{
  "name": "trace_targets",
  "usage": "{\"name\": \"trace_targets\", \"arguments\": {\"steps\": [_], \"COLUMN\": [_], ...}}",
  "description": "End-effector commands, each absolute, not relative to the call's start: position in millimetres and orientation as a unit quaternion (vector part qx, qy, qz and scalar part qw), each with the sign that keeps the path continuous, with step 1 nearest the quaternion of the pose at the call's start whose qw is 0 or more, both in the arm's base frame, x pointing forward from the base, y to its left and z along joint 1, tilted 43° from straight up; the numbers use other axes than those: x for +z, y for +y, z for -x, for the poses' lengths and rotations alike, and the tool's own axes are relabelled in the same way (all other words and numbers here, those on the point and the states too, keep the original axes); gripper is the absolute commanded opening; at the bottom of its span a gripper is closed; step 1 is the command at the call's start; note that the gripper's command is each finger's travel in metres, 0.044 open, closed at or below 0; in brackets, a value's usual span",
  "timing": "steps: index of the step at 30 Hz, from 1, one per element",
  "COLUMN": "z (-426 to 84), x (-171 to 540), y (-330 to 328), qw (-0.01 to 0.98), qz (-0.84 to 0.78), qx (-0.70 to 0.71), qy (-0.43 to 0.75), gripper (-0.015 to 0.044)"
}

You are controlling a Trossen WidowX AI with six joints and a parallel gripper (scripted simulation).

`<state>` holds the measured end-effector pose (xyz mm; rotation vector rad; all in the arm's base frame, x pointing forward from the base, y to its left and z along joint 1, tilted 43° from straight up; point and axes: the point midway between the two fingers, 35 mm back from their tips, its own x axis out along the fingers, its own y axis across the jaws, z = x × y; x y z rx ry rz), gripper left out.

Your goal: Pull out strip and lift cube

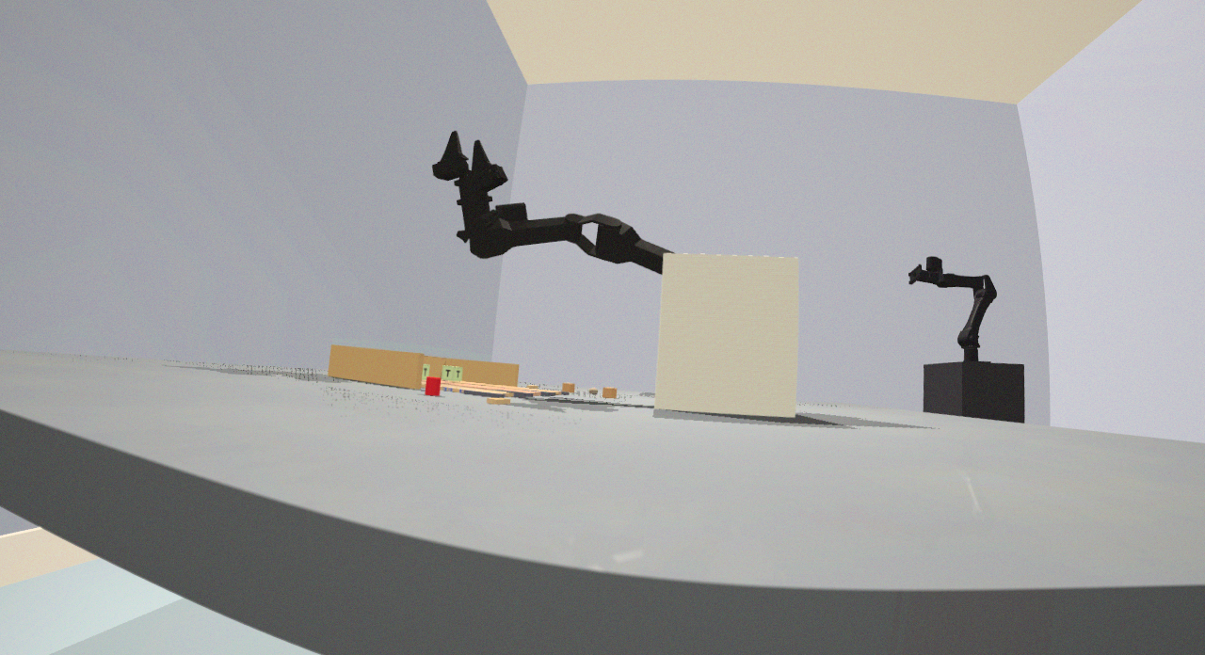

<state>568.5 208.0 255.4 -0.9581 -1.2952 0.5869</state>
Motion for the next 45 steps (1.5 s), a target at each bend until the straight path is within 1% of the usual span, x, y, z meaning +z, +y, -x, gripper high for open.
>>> {"name": "trace_targets", "arguments": {"steps": [1, 5, 12, 17, 21, 28, 36, 42, 45], "z": [-569.0, -578.3, -587.3, -579.4, -561.8, -505.8, -408.5, -324.9, -315.2], "x": [256.1, 264.9, 258.3, 234.4, 206.5, 148.3, 84.5, 50.7, 47.8], "y": [208.4, 214.4, 220.6, 217.7, 209.6, 180.7, 122.9, 66.7, 59.8], "qw": [0.658, 0.731, 0.855, 0.916, 0.948, 0.968, 0.939, 0.89, 0.883], "qz": [0.42, 0.372, 0.289, 0.248, 0.229, 0.228, 0.278, 0.345, 0.353], "qx": [0.259, 0.258, 0.238, 0.209, 0.176, 0.102, -0.003, -0.085, -0.094], "qy": [-0.569, -0.51, -0.359, -0.237, -0.135, 0.036, 0.202, 0.287, 0.295], "gripper": [0.04, 0.04, 0.04, 0.04, 0.04, 0.04, 0.04, 0.04, 0.04]}}
